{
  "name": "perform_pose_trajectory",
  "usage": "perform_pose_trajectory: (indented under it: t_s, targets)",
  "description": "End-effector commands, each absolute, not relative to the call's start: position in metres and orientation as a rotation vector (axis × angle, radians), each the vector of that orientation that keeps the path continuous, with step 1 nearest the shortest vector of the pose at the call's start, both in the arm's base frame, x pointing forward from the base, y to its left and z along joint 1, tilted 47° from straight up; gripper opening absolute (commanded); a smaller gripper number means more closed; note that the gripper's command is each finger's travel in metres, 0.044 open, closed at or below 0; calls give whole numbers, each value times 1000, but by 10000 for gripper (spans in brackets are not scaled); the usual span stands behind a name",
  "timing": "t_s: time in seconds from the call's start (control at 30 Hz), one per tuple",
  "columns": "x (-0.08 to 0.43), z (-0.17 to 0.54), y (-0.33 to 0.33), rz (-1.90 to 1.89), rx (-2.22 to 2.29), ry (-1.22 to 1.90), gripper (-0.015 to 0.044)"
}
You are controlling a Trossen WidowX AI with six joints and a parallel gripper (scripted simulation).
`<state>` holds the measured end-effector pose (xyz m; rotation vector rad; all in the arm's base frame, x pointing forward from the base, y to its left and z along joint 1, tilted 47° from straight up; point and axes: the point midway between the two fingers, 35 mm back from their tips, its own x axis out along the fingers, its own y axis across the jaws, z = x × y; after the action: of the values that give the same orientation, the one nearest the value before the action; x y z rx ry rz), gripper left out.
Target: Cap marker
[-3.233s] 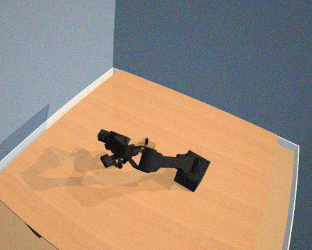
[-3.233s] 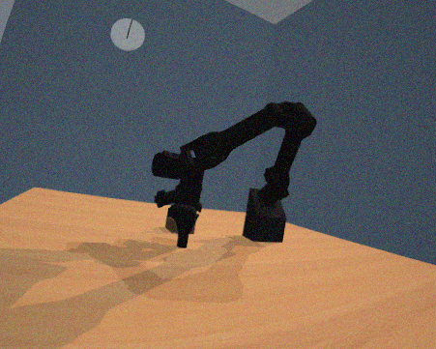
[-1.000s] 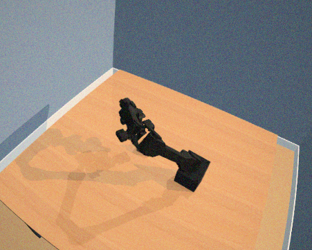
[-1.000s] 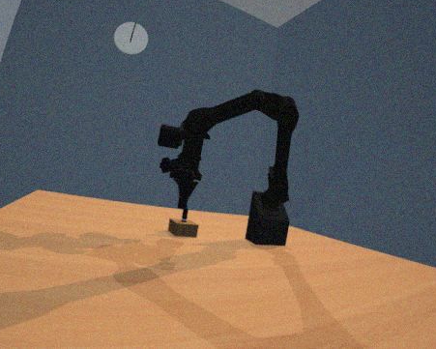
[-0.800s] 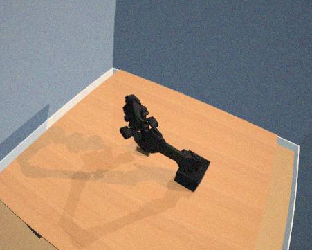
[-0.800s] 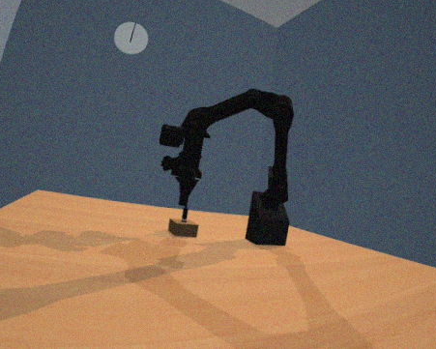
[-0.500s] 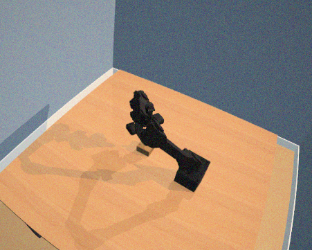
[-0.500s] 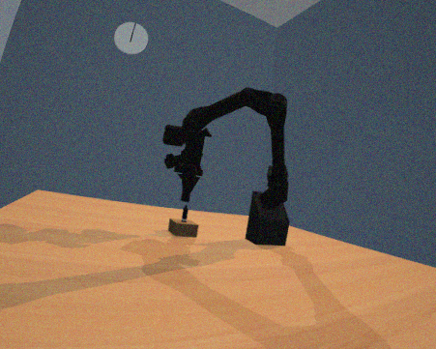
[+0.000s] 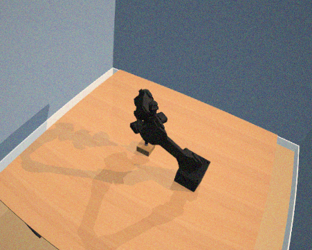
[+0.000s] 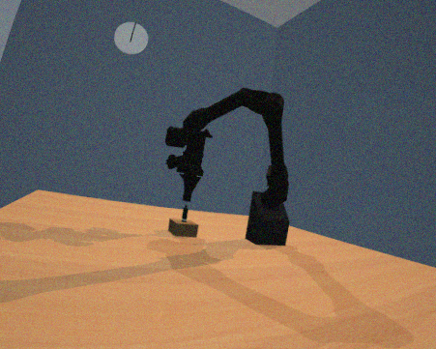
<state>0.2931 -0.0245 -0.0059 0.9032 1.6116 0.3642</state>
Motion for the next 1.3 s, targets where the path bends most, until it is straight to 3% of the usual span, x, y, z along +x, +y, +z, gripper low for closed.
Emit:
perform_pose_trajectory:
  t_s: [0.0, 1.27]
  targets:
    - [292, -9, -21, 363, 909, 1614, 0]
    - [291, -43, 14, 365, 910, 1614, 0]
